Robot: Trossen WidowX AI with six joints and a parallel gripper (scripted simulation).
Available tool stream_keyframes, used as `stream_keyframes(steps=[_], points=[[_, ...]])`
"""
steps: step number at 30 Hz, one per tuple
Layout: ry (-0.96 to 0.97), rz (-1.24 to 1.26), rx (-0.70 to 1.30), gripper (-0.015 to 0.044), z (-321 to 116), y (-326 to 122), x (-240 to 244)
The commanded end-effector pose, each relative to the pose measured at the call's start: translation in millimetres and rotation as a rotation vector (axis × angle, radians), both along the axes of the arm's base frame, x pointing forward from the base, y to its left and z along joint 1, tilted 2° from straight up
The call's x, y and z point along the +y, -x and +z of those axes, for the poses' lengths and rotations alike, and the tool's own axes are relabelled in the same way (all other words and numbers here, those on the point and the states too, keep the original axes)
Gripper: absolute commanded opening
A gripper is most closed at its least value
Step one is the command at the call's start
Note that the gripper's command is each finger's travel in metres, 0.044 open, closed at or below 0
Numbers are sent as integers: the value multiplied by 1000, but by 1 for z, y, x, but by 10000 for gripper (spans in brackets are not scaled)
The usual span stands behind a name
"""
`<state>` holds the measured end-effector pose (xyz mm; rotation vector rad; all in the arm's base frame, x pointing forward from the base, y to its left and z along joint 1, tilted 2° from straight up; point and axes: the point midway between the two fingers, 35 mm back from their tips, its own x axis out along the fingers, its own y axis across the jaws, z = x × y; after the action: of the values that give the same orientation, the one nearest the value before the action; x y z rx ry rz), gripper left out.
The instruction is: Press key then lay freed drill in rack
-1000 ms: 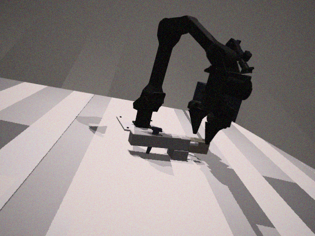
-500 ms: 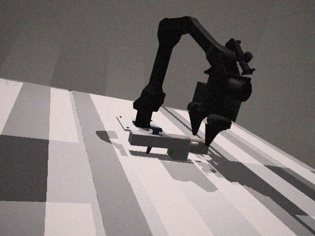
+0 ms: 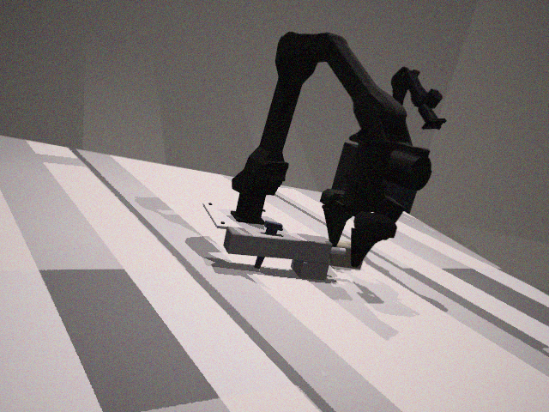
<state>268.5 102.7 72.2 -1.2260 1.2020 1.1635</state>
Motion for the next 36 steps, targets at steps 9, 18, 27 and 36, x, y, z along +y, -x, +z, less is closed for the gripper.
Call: stream_keyframes(steps=[9,18,27,36], points=[[4,5,8,440,-21,3,-7],[2,0,3,414,-23,1,-8],[2,0,3,177,-23,1,-8],[2,0,3,0,-23,1,-8]])
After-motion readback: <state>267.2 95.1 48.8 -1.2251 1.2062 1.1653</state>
